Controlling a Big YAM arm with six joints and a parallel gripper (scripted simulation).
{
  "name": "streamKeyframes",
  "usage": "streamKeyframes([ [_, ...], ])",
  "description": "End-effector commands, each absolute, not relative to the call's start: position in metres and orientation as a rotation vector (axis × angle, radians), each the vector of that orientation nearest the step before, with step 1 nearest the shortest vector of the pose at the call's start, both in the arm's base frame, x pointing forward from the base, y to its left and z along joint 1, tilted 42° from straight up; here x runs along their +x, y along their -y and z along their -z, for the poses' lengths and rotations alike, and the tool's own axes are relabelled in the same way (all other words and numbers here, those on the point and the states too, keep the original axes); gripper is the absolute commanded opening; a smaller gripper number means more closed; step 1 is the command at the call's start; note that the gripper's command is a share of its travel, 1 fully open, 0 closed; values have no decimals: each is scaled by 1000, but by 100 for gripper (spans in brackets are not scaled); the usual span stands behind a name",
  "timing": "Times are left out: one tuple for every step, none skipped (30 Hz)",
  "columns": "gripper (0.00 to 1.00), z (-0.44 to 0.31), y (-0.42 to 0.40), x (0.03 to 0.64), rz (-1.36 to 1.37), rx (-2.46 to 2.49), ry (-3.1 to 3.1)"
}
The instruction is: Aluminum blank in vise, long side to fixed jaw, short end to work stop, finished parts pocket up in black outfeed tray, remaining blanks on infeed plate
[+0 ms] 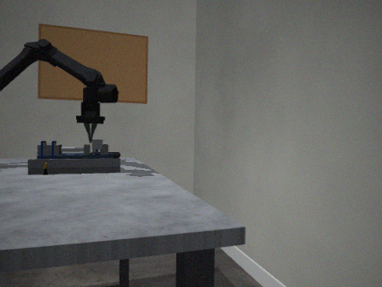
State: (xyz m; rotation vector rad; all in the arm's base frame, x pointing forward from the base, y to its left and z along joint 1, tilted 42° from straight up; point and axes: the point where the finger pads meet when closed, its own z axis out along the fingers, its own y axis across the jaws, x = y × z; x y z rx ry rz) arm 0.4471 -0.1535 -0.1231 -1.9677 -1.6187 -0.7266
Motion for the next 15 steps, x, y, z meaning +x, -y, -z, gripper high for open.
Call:
streamKeyframes([
  [0, 125, 153, 463, 725, -1959, 1630],
  [0, 125, 153, 464, 725, -1959, 1630],
  [0, 125, 153, 464, 725, -1959, 1630],
  [0, 125, 153, 465, 725, -1959, 1630],
  [0, 125, 153, 465, 725, -1959, 1630],
  [0, 125, 153, 465, 725, -1959, 1630],
  [0, 125, 153, 466, 726, -1959, 1631],
  [0, 125, 153, 466, 726, -1959, 1631],
  [0, 125, 153, 467, 727, -1959, 1632],
  [0, 125, 153, 467, 727, -1960, 1632],
  [0, 125, 153, 467, 727, -1960, 1632],
  [0, 125, 153, 467, 727, -1960, 1632],
  [0, 125, 153, 468, 728, -1960, 1633],
  [0, 125, 153, 468, 728, -1960, 1634],
  [0, 125, 154, 468, 729, -1960, 1634],
])
